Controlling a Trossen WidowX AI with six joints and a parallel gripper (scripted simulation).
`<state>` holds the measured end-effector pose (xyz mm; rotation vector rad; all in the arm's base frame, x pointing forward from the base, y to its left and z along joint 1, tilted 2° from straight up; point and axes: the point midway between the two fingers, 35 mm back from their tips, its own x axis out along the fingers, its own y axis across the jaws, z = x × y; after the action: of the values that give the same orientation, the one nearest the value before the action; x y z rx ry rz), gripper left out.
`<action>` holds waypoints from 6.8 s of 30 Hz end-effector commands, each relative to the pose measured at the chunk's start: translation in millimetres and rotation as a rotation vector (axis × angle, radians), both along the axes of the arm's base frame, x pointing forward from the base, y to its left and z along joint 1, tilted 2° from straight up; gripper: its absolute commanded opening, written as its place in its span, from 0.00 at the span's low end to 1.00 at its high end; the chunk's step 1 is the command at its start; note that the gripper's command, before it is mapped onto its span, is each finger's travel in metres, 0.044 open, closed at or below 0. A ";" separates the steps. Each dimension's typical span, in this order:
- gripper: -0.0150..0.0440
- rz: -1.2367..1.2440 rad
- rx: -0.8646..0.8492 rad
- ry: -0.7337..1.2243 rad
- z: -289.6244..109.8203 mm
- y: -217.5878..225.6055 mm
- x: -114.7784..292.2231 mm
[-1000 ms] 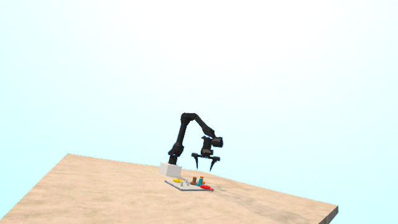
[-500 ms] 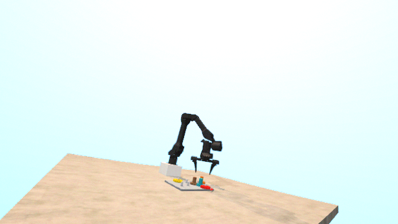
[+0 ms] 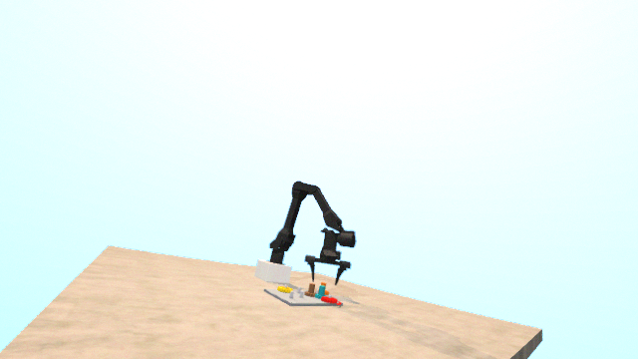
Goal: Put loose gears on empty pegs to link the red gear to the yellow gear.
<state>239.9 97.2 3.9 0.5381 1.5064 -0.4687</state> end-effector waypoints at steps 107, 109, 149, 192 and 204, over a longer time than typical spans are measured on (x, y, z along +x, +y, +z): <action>0.25 -0.004 -0.004 0.005 116.4 -29.3 15.8; 0.25 -0.004 -0.004 0.005 114.1 -33.0 17.6; 0.25 0.003 -0.017 0.004 68.4 -111.1 38.5; 0.25 0.369 -0.020 -0.008 46.5 -156.0 37.0; 0.25 0.719 -0.026 -0.020 47.0 -155.8 37.1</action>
<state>277.1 -58.7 50.4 0.0310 1.5559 0.0089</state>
